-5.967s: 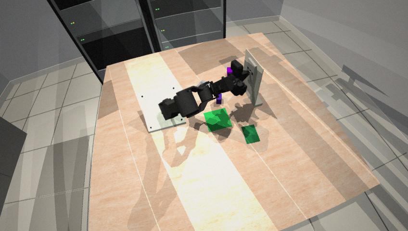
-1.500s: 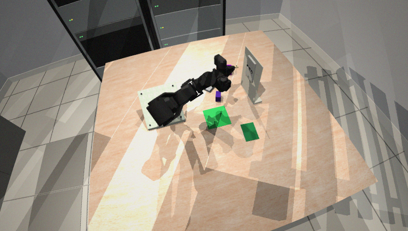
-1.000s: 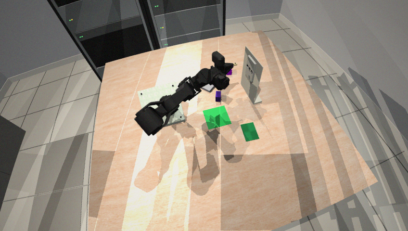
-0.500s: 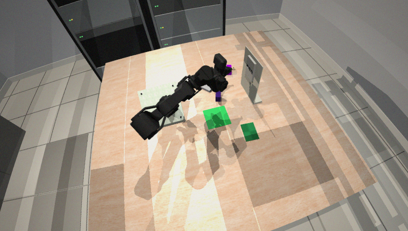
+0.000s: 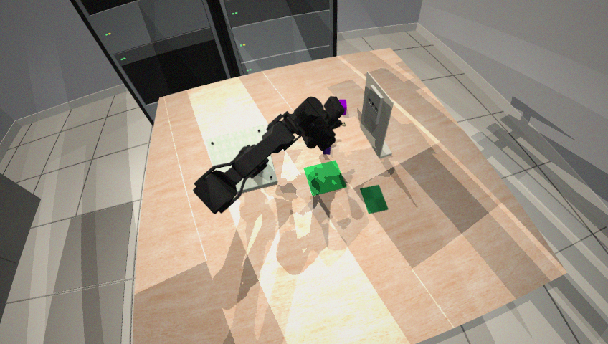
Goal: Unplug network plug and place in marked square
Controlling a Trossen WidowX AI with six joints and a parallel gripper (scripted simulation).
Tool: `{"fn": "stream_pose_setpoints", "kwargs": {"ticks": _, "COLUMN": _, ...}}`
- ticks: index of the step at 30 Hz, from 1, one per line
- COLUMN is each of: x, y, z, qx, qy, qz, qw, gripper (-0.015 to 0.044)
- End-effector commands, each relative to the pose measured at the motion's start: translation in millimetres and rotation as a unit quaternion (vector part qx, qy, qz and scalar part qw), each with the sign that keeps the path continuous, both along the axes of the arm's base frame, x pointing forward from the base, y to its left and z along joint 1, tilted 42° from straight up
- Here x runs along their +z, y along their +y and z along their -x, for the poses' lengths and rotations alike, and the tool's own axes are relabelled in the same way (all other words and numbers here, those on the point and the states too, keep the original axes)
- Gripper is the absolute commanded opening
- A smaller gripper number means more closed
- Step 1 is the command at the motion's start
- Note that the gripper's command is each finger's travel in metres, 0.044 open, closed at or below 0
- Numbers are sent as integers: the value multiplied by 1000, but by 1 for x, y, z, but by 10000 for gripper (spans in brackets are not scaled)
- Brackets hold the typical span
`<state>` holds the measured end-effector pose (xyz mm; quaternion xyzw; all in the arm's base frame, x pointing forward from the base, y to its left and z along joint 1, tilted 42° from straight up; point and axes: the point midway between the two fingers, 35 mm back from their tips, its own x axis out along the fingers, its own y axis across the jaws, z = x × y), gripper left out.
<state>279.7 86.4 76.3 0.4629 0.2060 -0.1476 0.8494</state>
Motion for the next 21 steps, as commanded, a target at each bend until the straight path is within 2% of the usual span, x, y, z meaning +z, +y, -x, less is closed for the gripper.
{"fn": "stream_pose_setpoints", "kwargs": {"ticks": 1, "x": -1, "y": -13, "z": 5, "qx": -48, "qy": 13, "qz": -2, "qw": 999, "gripper": 0}}
{"fn": "stream_pose_setpoints", "kwargs": {"ticks": 21, "x": -3, "y": -75, "z": 43, "qx": -249, "qy": 42, "qz": 40, "qw": 967, "gripper": 0}}
